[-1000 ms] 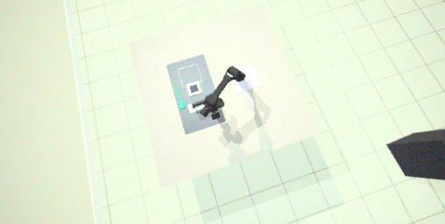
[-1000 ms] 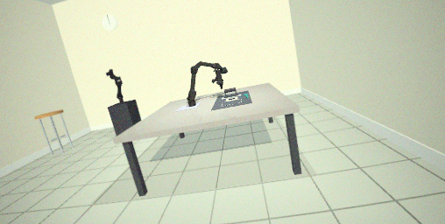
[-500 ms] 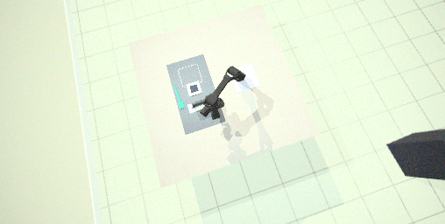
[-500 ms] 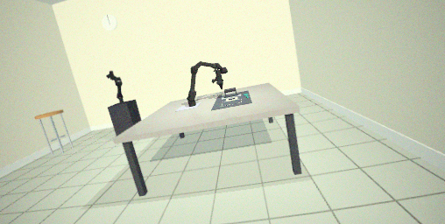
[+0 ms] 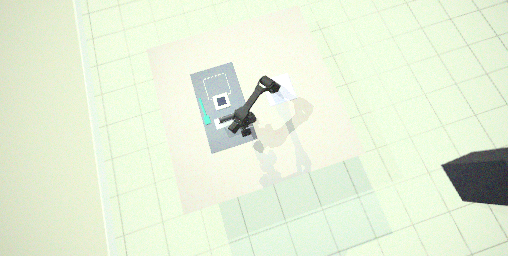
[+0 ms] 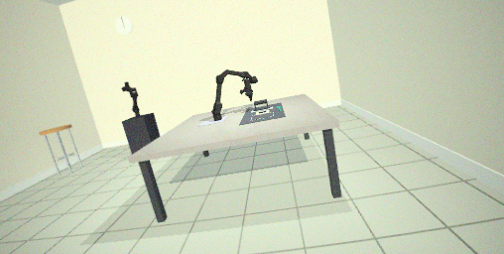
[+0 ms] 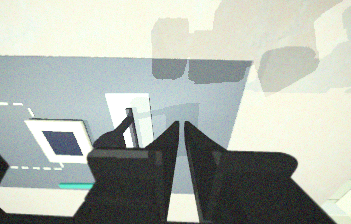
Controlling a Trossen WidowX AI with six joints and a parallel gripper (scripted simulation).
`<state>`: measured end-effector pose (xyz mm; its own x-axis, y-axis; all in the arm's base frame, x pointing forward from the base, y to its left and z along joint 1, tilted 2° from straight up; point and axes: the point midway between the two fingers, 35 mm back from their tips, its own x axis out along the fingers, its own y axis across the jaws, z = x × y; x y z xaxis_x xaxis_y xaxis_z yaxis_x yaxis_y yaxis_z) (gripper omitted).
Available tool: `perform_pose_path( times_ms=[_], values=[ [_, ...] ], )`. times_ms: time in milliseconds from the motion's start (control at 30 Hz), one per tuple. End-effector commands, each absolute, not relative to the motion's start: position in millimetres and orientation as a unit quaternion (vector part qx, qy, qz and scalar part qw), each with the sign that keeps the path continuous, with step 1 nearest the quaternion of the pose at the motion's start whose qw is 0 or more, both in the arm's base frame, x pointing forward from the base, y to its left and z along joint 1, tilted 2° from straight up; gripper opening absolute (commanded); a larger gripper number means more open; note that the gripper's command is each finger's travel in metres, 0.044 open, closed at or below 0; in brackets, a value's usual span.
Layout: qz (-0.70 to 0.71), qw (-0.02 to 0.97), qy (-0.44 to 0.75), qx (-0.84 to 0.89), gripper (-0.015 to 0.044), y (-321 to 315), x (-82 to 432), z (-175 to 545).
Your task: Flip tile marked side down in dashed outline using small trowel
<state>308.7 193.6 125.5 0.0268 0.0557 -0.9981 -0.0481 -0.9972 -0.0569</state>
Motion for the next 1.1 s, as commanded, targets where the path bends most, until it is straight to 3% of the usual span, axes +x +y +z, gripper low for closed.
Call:
perform_pose_path(
  times_ms=[0, 367, 700, 1067],
  values=[
    [0.698, 0.037, -0.003, -0.716, 0.0, 194, 309, 125],
    [0.698, 0.037, -0.003, -0.716, 0.0, 194, 309, 125],
    [0.696, 0.08, 0.04, -0.712, 0.0258, 191, 313, 127],
    [0.676, 0.213, 0.172, -0.684, 0.027, 181, 325, 130]
  ],
)
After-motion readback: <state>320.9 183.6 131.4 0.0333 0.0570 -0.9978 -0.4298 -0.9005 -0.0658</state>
